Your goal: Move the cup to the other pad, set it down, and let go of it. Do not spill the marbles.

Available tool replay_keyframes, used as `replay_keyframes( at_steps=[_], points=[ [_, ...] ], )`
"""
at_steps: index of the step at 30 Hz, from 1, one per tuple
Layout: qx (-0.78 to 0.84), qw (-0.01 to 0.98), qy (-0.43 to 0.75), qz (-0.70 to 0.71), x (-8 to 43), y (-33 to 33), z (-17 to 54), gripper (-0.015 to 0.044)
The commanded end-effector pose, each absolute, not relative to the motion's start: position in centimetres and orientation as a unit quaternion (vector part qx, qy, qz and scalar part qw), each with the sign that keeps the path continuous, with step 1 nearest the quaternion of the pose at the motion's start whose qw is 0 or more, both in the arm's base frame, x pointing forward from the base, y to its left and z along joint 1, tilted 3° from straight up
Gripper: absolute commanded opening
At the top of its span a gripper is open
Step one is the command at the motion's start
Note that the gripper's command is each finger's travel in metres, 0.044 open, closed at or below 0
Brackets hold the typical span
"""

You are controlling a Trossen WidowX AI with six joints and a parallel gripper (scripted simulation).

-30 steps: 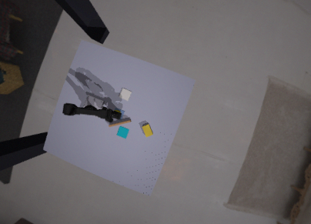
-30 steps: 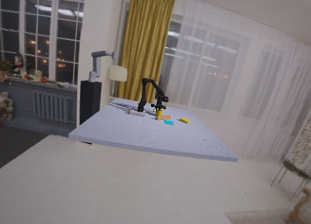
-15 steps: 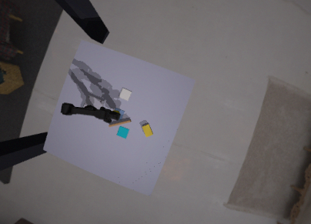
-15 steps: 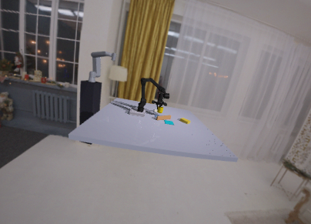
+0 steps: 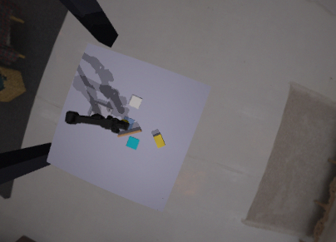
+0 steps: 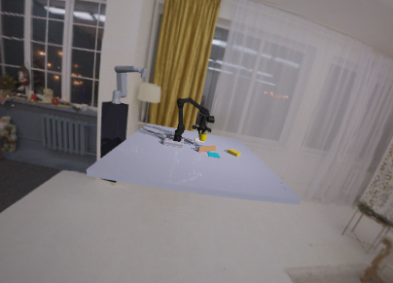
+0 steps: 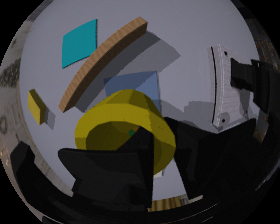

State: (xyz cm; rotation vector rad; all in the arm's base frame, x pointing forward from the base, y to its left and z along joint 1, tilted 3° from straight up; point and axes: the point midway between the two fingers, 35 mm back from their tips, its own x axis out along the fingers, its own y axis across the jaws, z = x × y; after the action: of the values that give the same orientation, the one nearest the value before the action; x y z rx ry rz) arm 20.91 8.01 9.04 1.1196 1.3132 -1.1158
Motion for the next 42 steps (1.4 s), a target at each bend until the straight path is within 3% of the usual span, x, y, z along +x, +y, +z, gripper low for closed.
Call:
replay_keyframes(
  at_steps=[1, 42],
  points=[
    [0.466, 0.517, 0.547, -0.465, 20.9, 8.0, 9.0, 0.0000],
    [0.468, 0.520, 0.546, -0.461, 25.0, 3.6, 9.2, 0.0000]
  ],
)
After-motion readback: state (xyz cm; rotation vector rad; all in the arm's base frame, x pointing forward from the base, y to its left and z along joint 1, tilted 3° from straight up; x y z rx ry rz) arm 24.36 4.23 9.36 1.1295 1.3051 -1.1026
